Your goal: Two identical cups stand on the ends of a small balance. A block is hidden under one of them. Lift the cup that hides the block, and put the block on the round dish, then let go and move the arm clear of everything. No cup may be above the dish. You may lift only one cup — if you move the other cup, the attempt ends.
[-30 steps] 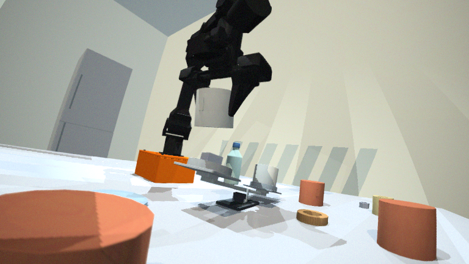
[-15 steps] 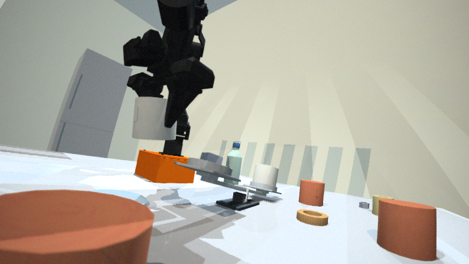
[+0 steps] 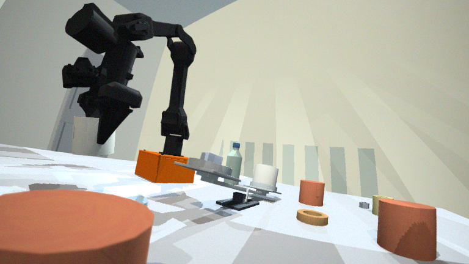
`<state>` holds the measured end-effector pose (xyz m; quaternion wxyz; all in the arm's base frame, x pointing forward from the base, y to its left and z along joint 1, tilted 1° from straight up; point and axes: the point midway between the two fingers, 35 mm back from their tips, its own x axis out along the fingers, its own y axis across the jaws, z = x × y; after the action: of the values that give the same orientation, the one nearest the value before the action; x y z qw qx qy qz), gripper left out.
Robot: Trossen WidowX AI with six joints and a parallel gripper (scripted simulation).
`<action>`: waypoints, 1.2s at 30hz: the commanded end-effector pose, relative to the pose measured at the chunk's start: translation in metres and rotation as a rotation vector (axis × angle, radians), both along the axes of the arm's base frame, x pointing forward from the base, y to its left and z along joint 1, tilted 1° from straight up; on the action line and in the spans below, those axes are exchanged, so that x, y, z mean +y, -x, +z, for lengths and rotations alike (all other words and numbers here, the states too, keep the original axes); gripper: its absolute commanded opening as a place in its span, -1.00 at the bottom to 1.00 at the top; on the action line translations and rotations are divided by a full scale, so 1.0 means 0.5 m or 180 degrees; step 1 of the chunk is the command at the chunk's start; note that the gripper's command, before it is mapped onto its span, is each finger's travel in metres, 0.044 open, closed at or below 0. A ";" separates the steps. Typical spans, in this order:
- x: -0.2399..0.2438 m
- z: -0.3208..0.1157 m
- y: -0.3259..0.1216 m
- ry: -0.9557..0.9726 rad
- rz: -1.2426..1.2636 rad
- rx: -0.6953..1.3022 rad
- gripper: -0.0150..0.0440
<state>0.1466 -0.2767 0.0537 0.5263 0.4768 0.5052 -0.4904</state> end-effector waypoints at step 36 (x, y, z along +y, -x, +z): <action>-0.014 -0.123 0.046 0.0012 0.0007 -0.0001 -0.05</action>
<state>0.1235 -0.2838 -0.0082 0.5277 0.4754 0.5048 -0.4906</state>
